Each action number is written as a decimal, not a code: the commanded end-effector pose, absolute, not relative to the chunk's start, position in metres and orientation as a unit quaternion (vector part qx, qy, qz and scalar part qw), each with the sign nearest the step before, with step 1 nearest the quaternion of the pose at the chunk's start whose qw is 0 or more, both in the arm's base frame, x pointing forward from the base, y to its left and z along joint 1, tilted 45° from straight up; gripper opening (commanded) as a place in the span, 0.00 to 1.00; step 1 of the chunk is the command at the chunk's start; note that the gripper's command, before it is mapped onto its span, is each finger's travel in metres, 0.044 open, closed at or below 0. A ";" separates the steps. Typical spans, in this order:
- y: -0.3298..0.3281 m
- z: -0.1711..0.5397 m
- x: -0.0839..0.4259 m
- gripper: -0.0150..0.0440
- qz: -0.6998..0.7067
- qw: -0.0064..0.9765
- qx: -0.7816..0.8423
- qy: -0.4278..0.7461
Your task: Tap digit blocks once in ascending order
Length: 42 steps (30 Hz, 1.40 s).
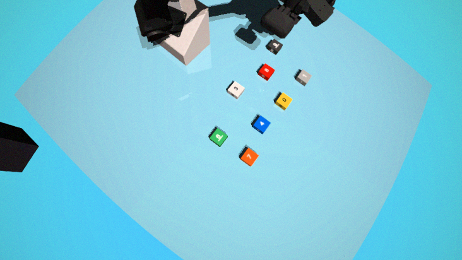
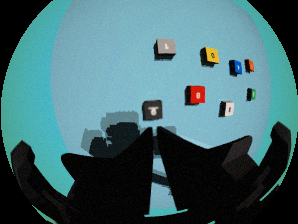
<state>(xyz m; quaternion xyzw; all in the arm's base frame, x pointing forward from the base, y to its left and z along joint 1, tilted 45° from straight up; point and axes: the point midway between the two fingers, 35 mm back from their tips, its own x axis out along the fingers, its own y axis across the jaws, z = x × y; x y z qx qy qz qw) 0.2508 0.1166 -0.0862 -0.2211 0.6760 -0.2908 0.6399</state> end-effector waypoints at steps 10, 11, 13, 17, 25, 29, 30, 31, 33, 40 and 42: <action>0.069 -0.129 0.238 0.29 -0.300 0.628 -0.231 0.680; 0.068 -0.129 0.238 0.29 -0.300 0.628 -0.231 0.680; 0.066 -0.132 0.237 0.29 -0.300 0.628 -0.231 0.680; 0.062 -0.136 0.237 0.29 -0.300 0.628 -0.231 0.680; 0.053 -0.145 0.235 0.29 -0.301 0.628 -0.231 0.679; 0.049 -0.149 0.235 0.29 -0.301 0.628 -0.231 0.679; 0.049 -0.149 0.235 0.29 -0.301 0.628 -0.231 0.679; 0.049 -0.149 0.235 0.29 -0.301 0.628 -0.231 0.679; 0.049 -0.149 0.235 0.29 -0.301 0.628 -0.231 0.679; 0.070 -0.128 0.238 0.29 -0.300 0.628 -0.231 0.680; 0.072 -0.127 0.238 0.33 -0.300 0.628 -0.231 0.680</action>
